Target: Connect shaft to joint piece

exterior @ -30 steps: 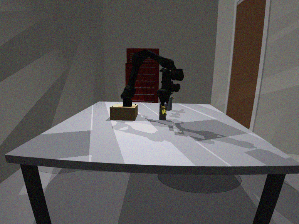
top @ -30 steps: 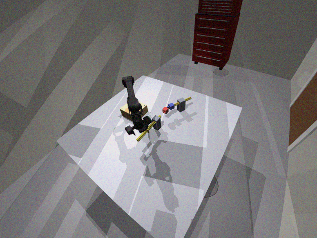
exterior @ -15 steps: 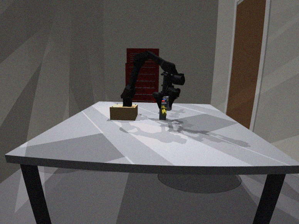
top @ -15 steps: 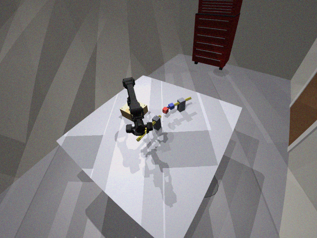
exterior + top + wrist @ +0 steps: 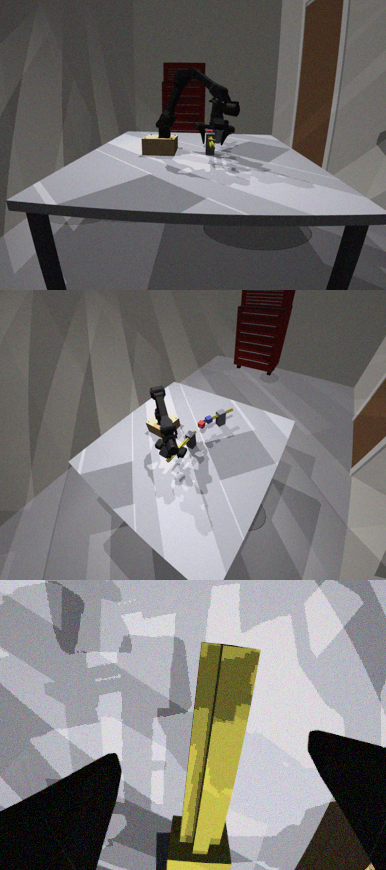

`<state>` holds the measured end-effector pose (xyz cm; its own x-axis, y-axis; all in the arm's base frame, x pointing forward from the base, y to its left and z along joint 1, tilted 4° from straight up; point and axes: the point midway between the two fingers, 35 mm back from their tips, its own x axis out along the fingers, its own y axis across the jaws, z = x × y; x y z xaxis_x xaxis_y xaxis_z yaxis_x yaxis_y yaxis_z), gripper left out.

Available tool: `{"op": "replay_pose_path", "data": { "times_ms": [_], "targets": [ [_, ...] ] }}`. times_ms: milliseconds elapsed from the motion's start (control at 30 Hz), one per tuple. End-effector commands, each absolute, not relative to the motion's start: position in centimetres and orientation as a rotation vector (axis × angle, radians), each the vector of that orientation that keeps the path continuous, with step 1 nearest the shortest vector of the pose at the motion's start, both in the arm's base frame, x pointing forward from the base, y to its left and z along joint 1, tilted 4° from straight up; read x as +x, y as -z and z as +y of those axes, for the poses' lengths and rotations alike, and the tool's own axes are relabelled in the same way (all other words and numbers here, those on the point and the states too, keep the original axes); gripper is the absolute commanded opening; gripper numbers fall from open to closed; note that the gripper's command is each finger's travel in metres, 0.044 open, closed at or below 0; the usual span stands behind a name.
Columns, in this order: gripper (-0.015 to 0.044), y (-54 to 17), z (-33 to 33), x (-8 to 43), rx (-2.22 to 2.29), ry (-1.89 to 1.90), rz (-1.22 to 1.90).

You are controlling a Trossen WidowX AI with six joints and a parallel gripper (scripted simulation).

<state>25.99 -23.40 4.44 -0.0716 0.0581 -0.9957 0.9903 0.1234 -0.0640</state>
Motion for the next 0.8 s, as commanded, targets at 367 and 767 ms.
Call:
{"op": "replay_pose_path", "data": {
  "times_ms": [367,767],
  "targets": [
    [0.0440,-2.8,-23.2,25.7,1.269,1.325,1.283],
    [0.0440,-0.8,-23.0,25.6,1.269,1.325,1.284]
  ]
}}
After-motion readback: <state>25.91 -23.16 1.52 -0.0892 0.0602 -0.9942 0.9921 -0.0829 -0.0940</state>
